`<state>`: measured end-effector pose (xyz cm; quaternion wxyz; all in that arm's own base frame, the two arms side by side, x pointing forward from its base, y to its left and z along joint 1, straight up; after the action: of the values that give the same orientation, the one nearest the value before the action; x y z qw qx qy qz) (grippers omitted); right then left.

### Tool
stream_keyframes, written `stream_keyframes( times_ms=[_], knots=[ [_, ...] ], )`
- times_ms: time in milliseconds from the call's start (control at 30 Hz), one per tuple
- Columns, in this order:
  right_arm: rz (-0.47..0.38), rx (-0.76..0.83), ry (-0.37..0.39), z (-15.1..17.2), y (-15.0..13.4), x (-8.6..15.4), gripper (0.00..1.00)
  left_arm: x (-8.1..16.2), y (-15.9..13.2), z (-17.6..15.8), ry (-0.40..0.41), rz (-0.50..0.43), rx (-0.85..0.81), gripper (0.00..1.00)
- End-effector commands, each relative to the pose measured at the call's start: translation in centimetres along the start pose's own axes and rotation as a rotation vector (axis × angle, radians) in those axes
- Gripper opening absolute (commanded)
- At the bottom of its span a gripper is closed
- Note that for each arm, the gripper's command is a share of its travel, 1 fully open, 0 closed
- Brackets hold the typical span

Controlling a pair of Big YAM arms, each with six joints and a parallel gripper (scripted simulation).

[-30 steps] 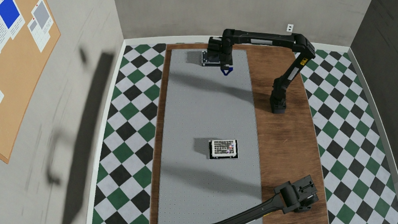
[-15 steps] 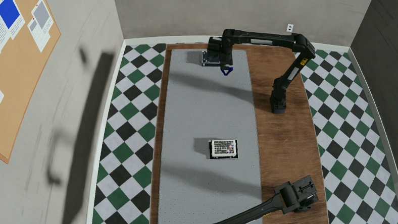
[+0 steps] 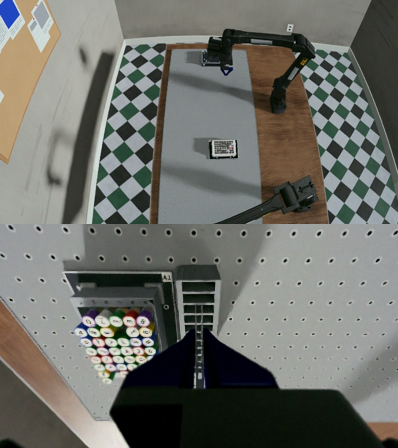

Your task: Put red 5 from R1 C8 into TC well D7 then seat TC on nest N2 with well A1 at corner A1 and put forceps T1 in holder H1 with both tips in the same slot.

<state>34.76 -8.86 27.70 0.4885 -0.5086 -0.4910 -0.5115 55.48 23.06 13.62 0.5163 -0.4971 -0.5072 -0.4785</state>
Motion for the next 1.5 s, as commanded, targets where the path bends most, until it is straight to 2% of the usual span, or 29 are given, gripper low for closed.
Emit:
stream_keyframes(
  times_ms=[0, 100, 133, 567, 1067, 1267, 1367, 1433, 1467],
  knots=[
    [-0.030, -0.002, -0.008, -0.2, 0.7, 1.1, 1.00, -1.0, 0.1, 0.7, -0.003, 0.002, 0.001, 0.07],
    [-0.030, -0.002, -0.008, -0.2, 0.7, 1.1, 1.00, -1.2, 0.0, 0.6, -0.005, 0.007, 0.001, 0.07],
    [-0.030, -0.002, -0.008, -0.2, 0.7, 1.1, 1.00, 1.4, 0.6, 0.9, 0.007, -0.026, 0.001, 0.07],
    [-0.030, -0.002, -0.008, -0.2, 0.7, 1.1, 1.00, 1.4, 0.8, 0.4, 0.011, -0.033, 0.000, 0.07],
    [-0.030, -0.002, -0.008, -0.2, 0.7, 1.1, 1.00, 1.4, 0.8, 0.4, 0.011, -0.033, 0.000, 0.24],
    [-0.030, -0.002, -0.008, -0.2, 0.7, 1.1, 1.00, 1.4, 0.8, 0.4, 0.011, -0.033, 0.000, 0.24],
    [-0.030, -0.002, -0.008, -0.2, 0.7, 1.1, 1.00, 4.4, 1.0, 1.0, 0.024, -0.071, 0.001, 0.24],
    [-0.030, -0.002, -0.008, -0.2, 0.7, 1.1, 1.00, 4.4, 1.0, 1.0, 0.024, -0.071, 0.001, 0.24],
    [-0.030, -0.002, -0.008, -0.2, 0.7, 1.1, 1.00, 1.8, 1.2, 1.1, 0.008, -0.027, 0.001, 0.24]
  ],
)
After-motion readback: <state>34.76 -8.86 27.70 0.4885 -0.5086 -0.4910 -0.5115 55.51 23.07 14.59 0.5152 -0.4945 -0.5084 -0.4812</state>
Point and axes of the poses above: on each arm, the point where the finger pads meet when closed, its own x axis back along the fingers, its own z axis across the jaws, y = z × x, the point moved 7 cm from there along x, back along the fingers, and after that the axes turned 1 degree about -x, right-handed, at the moved point
